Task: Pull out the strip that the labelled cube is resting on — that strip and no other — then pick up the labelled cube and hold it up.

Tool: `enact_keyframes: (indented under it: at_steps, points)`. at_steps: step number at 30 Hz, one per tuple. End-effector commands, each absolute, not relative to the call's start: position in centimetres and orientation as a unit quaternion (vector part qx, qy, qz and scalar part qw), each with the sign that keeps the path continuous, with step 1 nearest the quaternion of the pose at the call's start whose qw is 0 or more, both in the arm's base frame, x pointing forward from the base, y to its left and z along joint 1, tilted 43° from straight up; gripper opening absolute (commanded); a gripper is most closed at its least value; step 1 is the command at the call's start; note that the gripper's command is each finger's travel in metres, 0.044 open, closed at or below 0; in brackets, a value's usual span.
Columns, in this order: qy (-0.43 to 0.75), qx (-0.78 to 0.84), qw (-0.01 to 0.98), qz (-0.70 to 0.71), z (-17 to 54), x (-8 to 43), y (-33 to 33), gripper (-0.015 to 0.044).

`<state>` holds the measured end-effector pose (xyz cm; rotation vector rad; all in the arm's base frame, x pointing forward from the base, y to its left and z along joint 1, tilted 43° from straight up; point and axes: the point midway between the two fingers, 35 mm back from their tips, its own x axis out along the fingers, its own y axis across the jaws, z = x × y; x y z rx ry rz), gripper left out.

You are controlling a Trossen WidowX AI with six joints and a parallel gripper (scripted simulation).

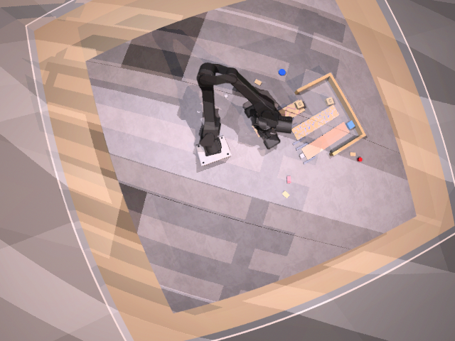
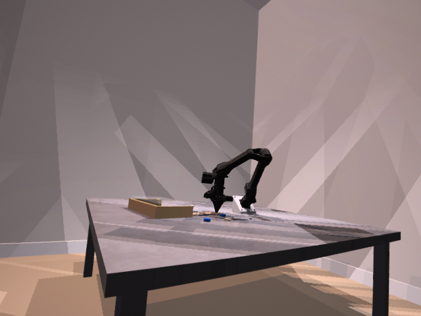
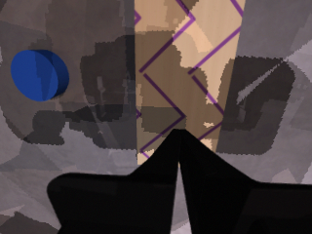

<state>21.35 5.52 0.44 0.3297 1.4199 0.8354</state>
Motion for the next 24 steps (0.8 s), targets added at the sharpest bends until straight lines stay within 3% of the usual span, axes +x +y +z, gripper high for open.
enact_keyframes:
  at_steps: [1,24]
  points:
    - [0.638,0.145,0.658,0.372,0.0,20.1,5.5,0.0000]
    - [0.639,0.145,0.658,0.371,-0.4,17.6,4.8,0.0000]
